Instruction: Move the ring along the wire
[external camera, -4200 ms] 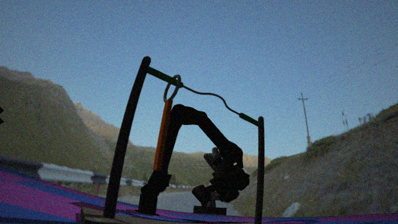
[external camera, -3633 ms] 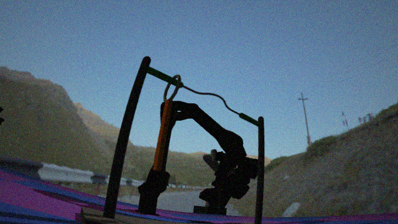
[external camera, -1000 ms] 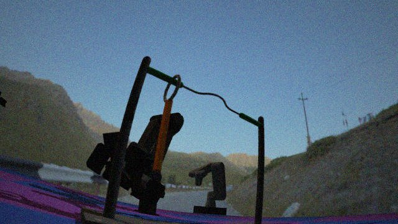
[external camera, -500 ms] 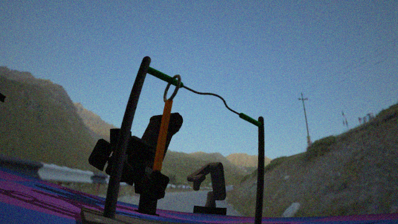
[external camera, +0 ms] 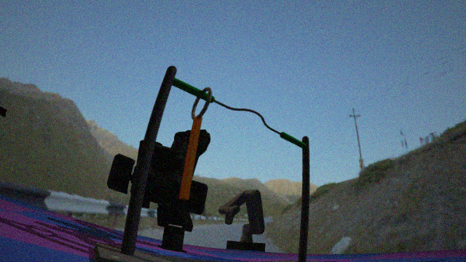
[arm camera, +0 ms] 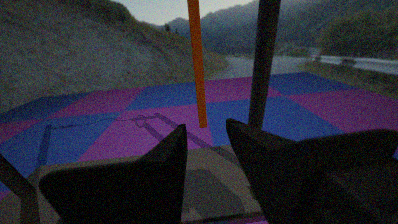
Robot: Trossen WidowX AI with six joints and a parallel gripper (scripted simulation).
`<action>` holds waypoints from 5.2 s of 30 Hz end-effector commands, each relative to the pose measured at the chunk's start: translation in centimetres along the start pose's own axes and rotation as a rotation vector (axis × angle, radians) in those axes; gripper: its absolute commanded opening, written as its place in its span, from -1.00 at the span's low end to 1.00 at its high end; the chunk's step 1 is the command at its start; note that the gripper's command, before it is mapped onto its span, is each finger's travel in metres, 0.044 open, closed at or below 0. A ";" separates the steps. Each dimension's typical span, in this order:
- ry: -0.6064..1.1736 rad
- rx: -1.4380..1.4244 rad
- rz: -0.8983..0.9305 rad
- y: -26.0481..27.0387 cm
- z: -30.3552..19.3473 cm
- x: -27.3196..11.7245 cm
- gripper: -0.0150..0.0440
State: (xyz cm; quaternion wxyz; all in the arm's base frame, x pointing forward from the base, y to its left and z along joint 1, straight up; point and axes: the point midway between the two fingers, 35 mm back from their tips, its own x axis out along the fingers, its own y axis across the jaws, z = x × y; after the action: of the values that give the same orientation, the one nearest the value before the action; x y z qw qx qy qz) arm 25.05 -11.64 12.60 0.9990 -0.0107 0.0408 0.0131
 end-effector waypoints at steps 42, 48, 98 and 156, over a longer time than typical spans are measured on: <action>-0.008 0.009 0.001 -0.2 0.3 6.5 0.05; -0.009 0.010 0.001 0.0 0.3 7.5 0.05; -0.008 0.008 -0.001 -0.1 1.3 7.5 -1.00; -0.010 0.018 -0.027 3.3 1.8 7.5 -1.00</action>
State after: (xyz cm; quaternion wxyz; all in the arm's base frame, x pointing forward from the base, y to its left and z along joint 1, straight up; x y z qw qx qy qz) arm 32.62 -8.60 13.65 0.9993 -0.0048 0.0382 0.0034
